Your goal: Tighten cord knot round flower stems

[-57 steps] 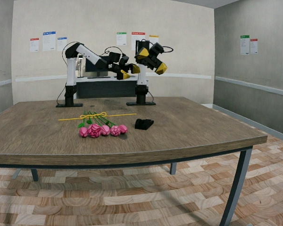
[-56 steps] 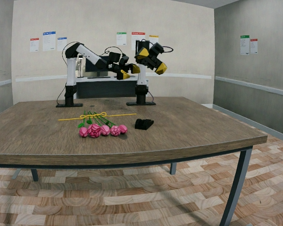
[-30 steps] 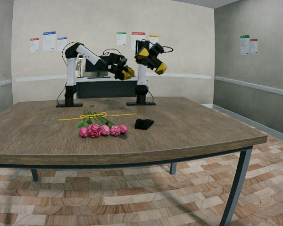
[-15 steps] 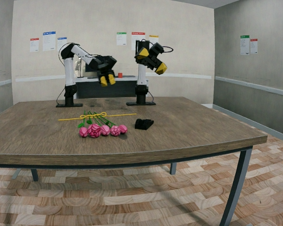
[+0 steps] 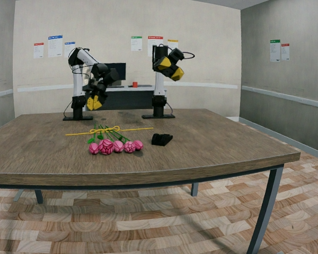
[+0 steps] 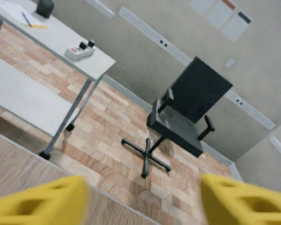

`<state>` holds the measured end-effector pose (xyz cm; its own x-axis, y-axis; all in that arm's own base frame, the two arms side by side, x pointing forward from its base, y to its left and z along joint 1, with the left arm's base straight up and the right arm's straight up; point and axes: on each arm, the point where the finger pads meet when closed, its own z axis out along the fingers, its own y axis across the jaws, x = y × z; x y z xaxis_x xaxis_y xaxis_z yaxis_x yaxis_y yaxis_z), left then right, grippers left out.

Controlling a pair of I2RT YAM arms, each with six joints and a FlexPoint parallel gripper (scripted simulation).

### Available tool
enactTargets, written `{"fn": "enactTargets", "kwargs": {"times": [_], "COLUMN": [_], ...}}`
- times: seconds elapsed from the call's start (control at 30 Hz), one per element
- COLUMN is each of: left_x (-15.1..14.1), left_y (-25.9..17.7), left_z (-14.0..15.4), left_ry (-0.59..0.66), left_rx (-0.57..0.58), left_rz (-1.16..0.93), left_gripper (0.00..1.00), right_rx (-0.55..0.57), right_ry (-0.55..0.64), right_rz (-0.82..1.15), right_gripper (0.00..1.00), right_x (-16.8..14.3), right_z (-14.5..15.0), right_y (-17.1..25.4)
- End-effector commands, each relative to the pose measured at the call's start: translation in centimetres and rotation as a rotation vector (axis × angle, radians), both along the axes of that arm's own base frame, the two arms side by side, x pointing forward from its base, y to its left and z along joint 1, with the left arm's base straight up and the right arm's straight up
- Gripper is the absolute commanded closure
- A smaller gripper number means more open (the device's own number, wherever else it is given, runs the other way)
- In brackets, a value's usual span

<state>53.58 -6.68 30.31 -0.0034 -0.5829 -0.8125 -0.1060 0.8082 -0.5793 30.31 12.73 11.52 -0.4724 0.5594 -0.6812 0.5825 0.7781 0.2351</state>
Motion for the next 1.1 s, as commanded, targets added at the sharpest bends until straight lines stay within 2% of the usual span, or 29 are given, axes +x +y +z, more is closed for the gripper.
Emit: {"fn": "enactTargets", "kwargs": {"times": [0.0, 0.03, 0.13, 0.27, 0.33, 0.47, 0.83, 0.9, 1.0, 1.07], "left_x": [-0.7, -0.9, -1.4, -3.3, -3.3, -7.2, -15.2, -15.2, -17.1, -19.0], "left_y": [0.0, -0.1, -0.5, -1.5, -1.5, -2.4, -3.9, -3.9, -4.3, -4.5], "left_z": [0.2, 0.1, -1.4, -4.9, -4.9, -9.4, -15.5, -15.5, -16.3, -17.9], "left_ry": [0.014, 0.025, 0.082, 0.217, 0.217, 0.386, 0.638, 0.638, 0.687, 0.754], "left_rx": [0.024, 0.034, 0.078, 0.182, 0.182, 0.309, 0.503, 0.503, 0.578, 0.639], "left_rz": [-0.025, -0.036, -0.085, -0.215, -0.215, -0.418, -0.815, -0.815, -0.925, -1.029], "left_gripper": [0.67, 0.72, 0.72, 0.72, 0.72, 0.72, 0.72, 0.72, 0.72, 0.72], "right_rx": [0.1, 0.12, 0.194, 0.307, 0.307, 0.409, 0.511, 0.511, 0.526, 0.536], "right_ry": [0.205, 0.235, 0.326, 0.438, 0.438, 0.527, 0.608, 0.608, 0.619, 0.626], "right_rz": [-0.14, -0.169, -0.249, -0.355, -0.355, -0.461, -0.549, -0.549, -0.56, -0.569], "right_gripper": [0.72, 0.72, 0.72, 0.72, 0.72, 0.72, 0.72, 0.72, 0.72, 0.72], "right_x": [0.1, 0.3, 1.0, 2.1, 2.1, 3.7, 5.3, 5.3, 5.5, 5.7], "right_z": [-1.9, -2.3, -3.7, -5.4, -5.4, -6.9, -8.3, -8.3, -8.5, -8.6], "right_y": [-1.7, -2.2, -3.3, -4.5, -4.5, -6.0, -7.1, -7.1, -7.2, -7.3]}}
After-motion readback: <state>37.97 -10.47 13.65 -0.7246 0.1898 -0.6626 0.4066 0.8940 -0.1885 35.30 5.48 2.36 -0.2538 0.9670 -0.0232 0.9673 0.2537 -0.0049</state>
